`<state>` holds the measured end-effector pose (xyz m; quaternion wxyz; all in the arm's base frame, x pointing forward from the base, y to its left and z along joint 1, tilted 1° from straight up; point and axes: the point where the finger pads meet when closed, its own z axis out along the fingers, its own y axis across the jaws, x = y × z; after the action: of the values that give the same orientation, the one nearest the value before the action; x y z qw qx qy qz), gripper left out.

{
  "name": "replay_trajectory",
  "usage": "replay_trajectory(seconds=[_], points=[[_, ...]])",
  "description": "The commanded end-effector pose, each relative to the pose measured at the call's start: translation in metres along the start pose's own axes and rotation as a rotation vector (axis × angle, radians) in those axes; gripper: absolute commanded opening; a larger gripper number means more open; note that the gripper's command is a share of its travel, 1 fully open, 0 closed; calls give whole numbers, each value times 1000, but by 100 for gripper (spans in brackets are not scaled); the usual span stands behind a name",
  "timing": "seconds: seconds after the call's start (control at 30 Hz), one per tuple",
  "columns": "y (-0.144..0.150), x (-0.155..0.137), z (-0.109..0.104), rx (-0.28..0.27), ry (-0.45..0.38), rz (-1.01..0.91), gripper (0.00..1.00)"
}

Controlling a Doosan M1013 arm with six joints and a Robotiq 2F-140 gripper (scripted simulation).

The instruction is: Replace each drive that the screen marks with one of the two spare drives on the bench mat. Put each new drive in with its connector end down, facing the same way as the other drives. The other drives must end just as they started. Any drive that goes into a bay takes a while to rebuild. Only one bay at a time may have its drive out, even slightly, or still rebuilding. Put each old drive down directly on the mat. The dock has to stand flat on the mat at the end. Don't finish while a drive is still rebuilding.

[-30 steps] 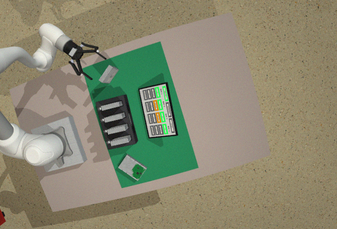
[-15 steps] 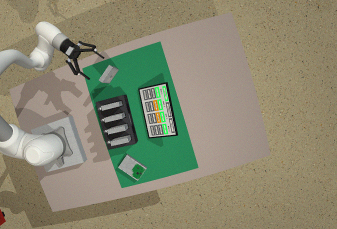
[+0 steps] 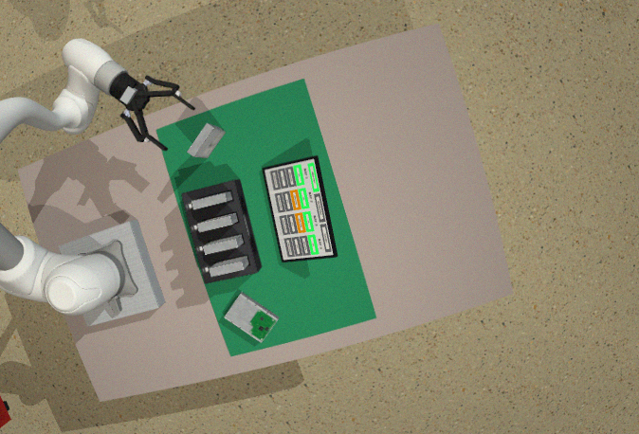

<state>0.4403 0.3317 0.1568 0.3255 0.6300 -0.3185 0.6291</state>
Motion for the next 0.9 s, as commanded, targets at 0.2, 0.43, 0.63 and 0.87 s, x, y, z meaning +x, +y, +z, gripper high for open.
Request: replay_trajectory(seconds=[0.2, 0.43, 0.63, 0.87], points=[[0, 5, 0, 0, 0, 1, 89], [0, 5, 0, 0, -2, 1, 89], [0, 5, 1, -3, -62, 0, 89], [0, 5, 1, -2, -235, 0, 89]])
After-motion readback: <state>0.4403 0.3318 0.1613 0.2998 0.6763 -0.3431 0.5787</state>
